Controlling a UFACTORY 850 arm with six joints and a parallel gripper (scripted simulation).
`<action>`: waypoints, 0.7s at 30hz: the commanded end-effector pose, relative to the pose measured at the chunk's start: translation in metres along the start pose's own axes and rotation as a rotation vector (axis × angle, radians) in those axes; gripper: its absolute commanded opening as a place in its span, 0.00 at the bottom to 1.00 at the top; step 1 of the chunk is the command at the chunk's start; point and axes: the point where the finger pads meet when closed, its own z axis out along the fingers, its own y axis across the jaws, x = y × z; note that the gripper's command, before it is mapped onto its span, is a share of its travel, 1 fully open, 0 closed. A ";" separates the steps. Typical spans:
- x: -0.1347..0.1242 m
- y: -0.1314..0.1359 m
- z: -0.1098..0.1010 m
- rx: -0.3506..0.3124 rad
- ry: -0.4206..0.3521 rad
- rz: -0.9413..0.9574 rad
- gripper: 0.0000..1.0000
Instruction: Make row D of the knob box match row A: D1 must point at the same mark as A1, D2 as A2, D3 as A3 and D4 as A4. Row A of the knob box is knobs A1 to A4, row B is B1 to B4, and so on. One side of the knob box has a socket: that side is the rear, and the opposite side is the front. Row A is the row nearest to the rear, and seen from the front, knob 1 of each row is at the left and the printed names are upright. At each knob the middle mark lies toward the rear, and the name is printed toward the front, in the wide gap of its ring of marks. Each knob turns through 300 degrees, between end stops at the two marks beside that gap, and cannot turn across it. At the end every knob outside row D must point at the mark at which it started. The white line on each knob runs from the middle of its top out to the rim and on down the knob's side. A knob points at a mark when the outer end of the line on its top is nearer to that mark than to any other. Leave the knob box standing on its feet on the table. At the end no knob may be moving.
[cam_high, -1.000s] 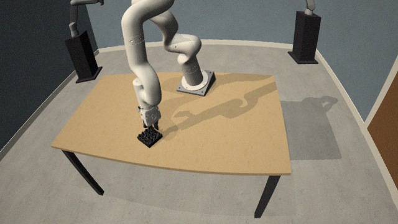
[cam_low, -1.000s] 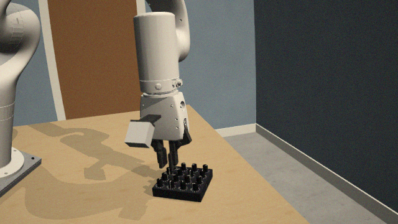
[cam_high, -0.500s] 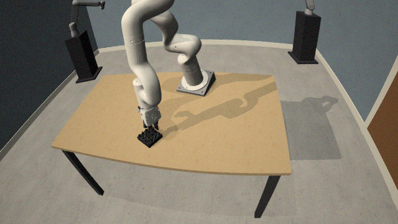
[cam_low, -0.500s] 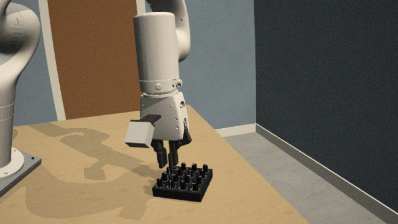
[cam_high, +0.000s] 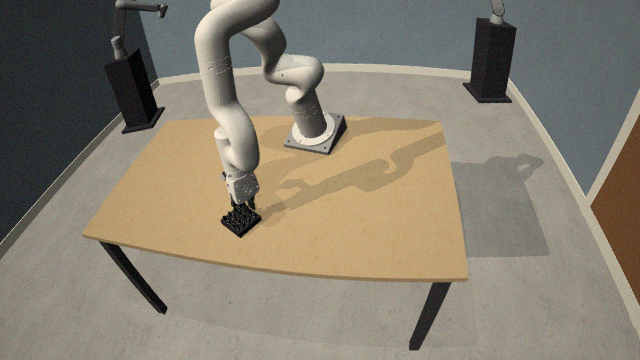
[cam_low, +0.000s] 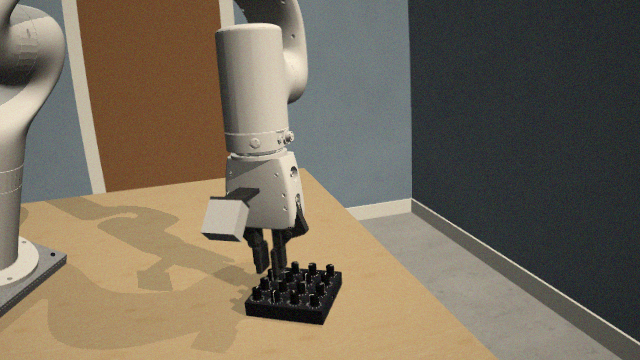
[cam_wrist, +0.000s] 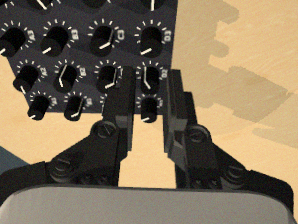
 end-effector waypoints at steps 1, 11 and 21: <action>0.000 -0.001 0.002 0.002 -0.003 0.000 0.19; 0.000 -0.001 0.006 0.002 -0.003 0.000 0.19; 0.000 -0.001 0.007 0.002 -0.003 0.000 0.19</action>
